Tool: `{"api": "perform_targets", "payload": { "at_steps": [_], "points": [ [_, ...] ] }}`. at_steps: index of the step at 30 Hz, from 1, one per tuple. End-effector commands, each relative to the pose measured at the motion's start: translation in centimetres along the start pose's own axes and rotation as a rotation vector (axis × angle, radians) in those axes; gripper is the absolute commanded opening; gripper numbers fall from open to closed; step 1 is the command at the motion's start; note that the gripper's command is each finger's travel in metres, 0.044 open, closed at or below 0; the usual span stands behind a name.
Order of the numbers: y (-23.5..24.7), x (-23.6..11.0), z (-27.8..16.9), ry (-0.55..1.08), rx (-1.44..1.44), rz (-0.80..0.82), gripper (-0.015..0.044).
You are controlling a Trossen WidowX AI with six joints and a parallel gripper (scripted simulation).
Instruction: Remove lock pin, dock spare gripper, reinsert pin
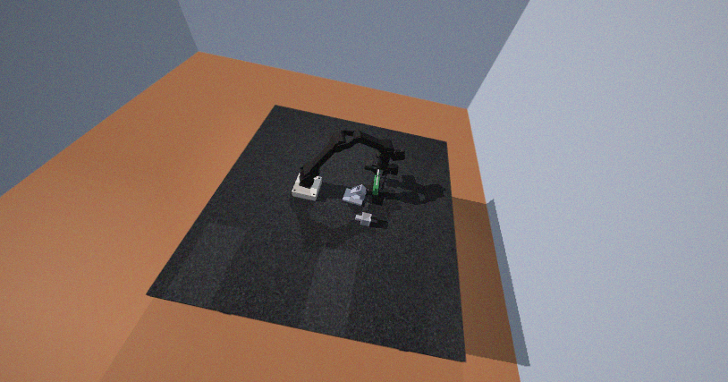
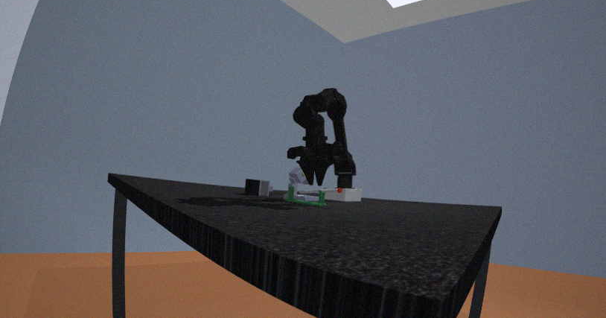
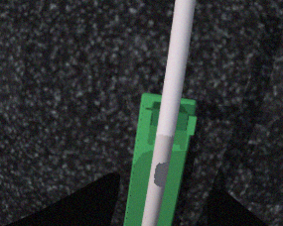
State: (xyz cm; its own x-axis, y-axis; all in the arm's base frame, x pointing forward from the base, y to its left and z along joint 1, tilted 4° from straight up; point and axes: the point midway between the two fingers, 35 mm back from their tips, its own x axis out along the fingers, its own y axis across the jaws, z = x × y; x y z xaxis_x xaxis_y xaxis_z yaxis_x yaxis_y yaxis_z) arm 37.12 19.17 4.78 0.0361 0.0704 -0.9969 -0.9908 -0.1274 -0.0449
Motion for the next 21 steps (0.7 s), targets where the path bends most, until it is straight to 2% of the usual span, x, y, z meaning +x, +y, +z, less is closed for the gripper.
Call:
{"api": "perform_targets", "payload": {
  "at_steps": [1,21],
  "points": [
    [0.0,0.9,-0.1,0.004,-0.004,0.003,0.0180],
    [0.3,4.0,-0.4,0.004,-0.004,0.004,0.0180]
  ]
}}
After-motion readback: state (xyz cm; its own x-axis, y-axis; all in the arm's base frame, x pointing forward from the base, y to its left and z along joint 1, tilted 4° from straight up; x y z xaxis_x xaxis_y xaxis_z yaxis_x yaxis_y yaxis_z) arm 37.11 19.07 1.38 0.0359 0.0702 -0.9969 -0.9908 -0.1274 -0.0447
